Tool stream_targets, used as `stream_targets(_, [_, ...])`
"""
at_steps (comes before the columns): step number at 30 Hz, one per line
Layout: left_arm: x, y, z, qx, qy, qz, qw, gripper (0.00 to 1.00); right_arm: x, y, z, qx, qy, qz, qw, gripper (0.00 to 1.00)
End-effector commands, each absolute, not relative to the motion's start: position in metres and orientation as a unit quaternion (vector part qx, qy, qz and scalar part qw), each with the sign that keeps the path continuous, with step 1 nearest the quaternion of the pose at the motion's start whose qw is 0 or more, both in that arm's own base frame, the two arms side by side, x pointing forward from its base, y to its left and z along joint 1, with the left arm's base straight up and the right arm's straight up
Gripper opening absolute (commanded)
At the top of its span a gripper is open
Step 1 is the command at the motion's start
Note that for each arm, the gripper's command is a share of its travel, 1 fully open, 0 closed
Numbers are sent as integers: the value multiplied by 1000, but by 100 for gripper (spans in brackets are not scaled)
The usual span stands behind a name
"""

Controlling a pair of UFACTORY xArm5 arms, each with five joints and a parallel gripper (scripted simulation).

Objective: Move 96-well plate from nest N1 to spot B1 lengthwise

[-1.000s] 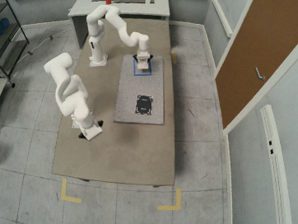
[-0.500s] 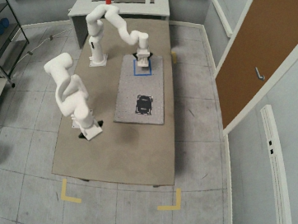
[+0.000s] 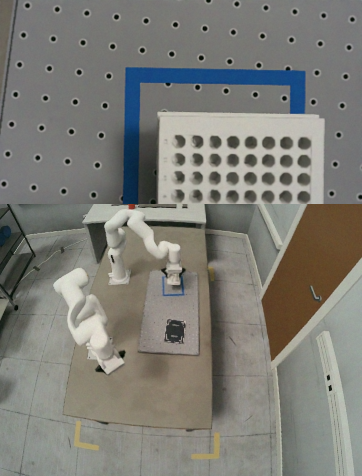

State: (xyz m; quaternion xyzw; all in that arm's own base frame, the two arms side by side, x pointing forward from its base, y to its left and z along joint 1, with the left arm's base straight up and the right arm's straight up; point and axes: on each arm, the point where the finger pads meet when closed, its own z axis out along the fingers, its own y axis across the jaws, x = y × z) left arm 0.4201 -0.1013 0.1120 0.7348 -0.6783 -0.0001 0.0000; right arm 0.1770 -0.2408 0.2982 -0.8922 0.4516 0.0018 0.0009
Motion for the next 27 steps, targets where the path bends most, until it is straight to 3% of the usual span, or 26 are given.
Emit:
stream_targets(1, [421, -102, 114, 735, -678, 2, -1, 0, 177, -241, 300, -892, 452, 0, 0, 100])
stream_targets(27, [422, -102, 93, 735, -678, 2, -1, 0, 177, -241, 300, -892, 452, 0, 0, 100])
